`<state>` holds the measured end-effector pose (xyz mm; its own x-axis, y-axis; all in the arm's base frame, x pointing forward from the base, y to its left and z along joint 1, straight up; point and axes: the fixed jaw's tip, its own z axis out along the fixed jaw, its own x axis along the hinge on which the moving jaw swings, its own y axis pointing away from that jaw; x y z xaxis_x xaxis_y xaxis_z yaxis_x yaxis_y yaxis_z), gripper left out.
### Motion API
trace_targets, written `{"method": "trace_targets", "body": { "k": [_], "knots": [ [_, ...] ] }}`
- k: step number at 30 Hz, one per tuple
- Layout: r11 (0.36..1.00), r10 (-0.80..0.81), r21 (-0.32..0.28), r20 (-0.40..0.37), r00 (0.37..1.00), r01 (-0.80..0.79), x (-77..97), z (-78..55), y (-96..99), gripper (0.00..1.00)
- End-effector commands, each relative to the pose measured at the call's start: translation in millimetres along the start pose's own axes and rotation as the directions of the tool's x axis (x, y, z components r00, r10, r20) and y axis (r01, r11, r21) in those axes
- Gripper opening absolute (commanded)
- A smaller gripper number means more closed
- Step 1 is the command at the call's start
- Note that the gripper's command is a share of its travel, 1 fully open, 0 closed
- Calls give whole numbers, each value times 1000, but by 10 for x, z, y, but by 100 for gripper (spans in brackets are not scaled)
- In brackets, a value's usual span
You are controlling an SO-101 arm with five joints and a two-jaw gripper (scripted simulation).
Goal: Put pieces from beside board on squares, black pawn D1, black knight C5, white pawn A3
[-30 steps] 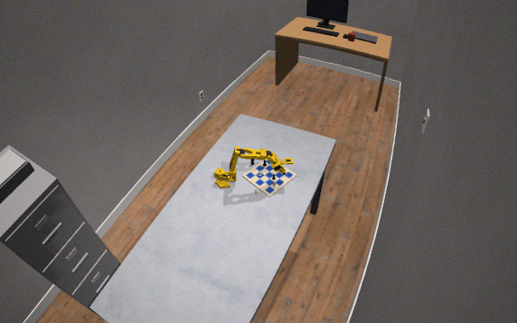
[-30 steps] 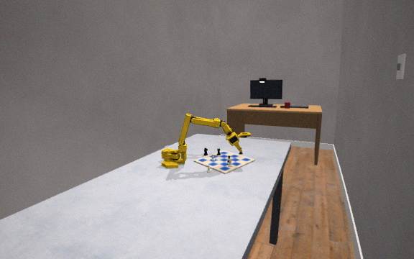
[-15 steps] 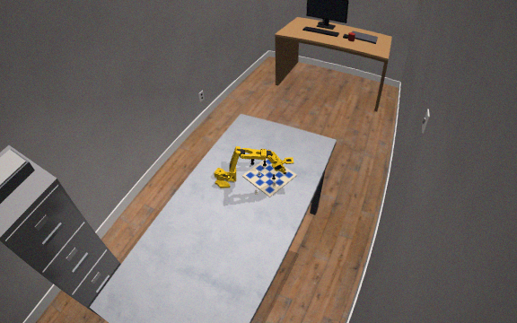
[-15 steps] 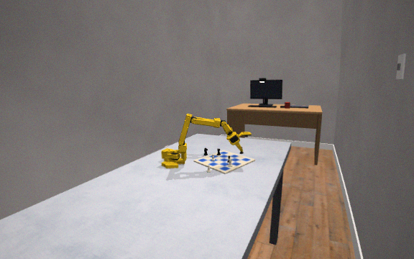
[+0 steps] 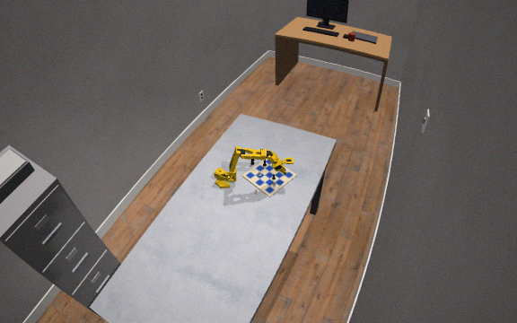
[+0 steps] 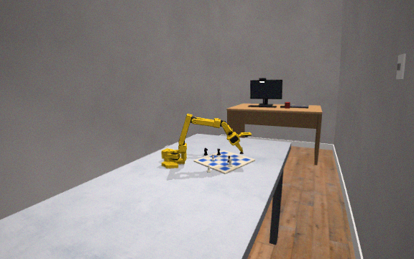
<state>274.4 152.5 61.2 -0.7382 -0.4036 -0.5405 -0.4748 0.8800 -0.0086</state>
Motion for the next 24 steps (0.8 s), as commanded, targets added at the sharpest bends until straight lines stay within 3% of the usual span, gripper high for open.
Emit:
{"method": "trace_targets", "body": {
  "k": [1,24],
  "knots": [
    [1000,-3,-6,-14,1000,3,38,51,29,0],
    [1000,-3,-6,-14,1000,3,146,229,30,0]
  ]
}}
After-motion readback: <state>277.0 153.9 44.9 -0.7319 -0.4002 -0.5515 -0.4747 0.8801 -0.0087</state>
